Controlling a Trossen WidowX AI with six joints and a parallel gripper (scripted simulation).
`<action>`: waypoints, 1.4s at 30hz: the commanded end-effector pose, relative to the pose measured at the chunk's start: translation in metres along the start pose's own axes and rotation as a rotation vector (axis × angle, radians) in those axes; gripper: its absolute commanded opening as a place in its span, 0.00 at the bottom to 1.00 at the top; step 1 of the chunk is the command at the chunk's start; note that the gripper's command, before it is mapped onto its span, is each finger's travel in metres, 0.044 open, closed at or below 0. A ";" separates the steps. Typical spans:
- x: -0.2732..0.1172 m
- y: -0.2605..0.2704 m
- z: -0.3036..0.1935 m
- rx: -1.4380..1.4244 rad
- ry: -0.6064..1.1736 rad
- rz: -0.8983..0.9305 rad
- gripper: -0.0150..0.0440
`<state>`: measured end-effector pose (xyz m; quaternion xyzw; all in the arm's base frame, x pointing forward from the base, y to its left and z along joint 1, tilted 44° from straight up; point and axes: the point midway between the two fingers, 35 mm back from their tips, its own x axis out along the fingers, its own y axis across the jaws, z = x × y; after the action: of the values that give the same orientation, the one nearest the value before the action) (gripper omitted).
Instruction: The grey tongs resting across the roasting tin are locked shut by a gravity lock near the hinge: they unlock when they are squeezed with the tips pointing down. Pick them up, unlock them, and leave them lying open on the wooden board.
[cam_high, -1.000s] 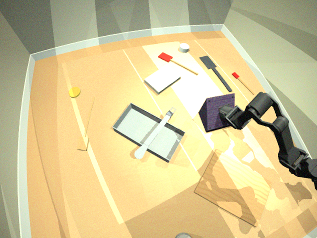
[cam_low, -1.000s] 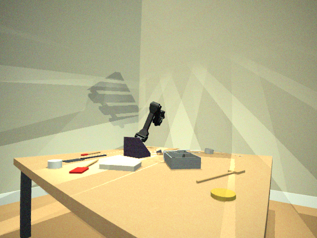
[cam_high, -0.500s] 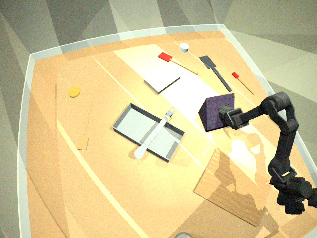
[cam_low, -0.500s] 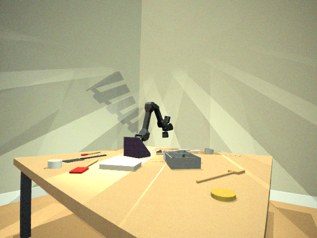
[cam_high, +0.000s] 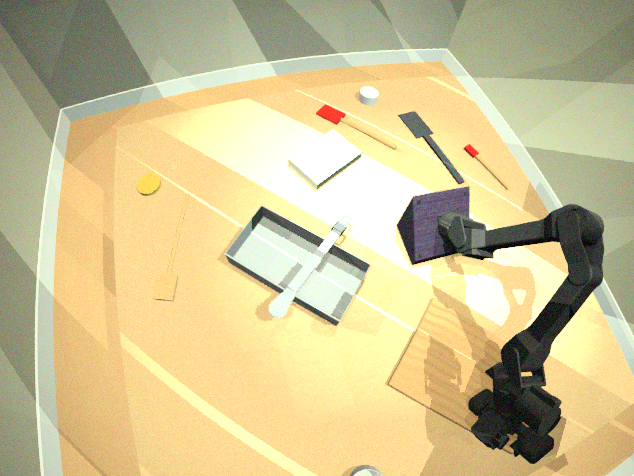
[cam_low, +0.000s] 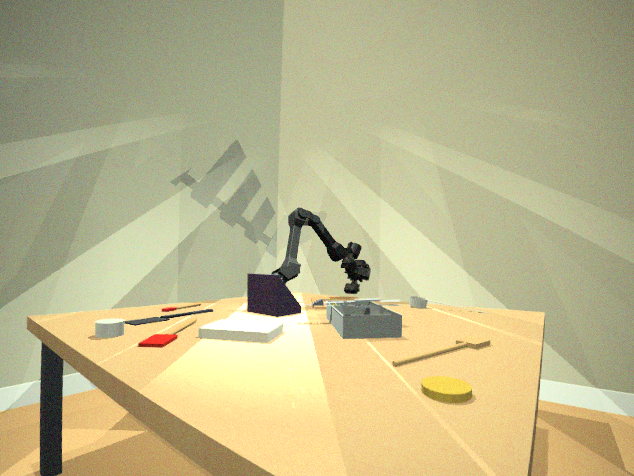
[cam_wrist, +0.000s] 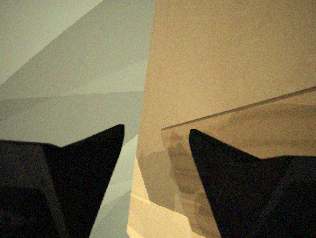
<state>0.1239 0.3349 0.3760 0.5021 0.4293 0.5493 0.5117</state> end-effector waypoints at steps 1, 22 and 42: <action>-0.017 -0.038 0.064 0.146 -0.191 -0.134 0.69; -0.250 -0.195 0.229 1.020 -1.103 -0.383 0.69; -0.424 -0.290 0.163 1.986 -1.686 -0.145 0.69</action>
<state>0.3262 -0.0549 0.0748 0.8361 0.2425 -0.4767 0.1220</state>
